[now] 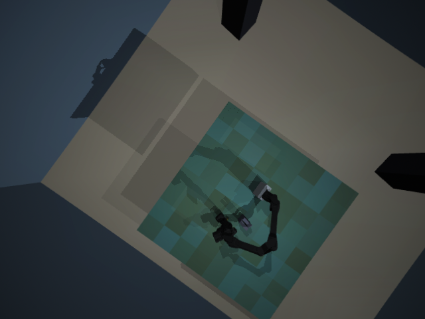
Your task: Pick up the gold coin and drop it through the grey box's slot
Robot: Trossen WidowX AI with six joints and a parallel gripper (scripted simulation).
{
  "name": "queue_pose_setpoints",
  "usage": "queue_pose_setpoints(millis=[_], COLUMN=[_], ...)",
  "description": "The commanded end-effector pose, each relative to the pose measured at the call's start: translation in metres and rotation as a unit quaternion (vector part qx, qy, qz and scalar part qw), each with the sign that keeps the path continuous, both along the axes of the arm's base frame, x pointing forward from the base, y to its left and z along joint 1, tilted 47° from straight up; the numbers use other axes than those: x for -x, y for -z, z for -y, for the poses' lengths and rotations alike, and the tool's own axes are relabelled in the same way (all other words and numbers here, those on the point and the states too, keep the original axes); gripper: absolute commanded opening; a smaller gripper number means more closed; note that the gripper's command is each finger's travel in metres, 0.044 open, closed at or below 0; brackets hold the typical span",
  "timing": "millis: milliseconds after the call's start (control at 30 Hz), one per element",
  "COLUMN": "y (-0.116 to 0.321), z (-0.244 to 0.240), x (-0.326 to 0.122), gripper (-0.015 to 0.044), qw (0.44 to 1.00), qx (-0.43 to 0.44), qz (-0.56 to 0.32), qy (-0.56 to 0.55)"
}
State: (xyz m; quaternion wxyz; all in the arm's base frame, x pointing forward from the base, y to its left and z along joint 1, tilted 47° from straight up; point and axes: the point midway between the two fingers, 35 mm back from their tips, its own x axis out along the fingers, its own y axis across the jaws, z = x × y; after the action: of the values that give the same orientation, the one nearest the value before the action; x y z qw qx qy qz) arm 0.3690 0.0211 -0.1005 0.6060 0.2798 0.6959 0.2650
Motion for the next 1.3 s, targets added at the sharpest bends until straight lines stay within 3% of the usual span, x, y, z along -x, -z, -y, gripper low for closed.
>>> queue_pose_setpoints(millis=[0,1267], y=[0.001,-0.047], z=[-0.001,0.051], x=[0.001,-0.010], gripper=[0.0003,0.0000], qw=[1.000,1.000], qx=[-0.002,0.001], qz=[-0.003,-0.003], qy=[0.003,0.003])
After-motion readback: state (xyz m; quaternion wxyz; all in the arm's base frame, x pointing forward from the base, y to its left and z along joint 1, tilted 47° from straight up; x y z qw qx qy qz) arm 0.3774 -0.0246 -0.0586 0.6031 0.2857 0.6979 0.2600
